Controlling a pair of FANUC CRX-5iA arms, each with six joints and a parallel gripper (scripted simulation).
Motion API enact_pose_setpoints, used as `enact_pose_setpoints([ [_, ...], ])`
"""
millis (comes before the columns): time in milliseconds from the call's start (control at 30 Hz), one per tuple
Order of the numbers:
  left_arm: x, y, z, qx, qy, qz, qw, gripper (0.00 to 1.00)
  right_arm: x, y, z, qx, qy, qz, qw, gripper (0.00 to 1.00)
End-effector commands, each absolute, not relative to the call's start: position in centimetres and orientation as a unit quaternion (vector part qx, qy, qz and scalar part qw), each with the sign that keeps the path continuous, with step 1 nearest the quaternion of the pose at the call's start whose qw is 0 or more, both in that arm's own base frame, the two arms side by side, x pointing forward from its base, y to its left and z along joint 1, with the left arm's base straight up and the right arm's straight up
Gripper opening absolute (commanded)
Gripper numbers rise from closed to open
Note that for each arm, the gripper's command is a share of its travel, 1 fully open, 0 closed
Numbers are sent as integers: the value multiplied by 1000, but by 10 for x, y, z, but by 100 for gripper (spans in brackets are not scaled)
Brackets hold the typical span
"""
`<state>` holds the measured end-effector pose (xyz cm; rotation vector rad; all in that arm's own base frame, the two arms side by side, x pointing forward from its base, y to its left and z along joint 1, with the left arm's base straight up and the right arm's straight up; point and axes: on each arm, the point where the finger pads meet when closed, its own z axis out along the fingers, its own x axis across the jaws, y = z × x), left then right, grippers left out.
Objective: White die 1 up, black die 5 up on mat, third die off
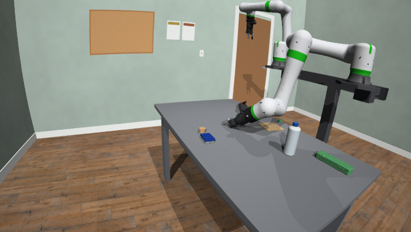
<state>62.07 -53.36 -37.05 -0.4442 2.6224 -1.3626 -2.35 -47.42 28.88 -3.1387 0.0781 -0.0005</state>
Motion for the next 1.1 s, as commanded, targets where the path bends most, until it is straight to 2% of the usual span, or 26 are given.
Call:
enact_pose_setpoints([
  [0, 621, -531, -367, -148, 875, -455, 77, 70, -24, -474, 290, -1000, 25, 0, 0, 100],
  [1067, 608, -496, -321, -148, 875, -455, 77, 70, -24, -474, 290, -1000, 25, 0, 0, 100],
])
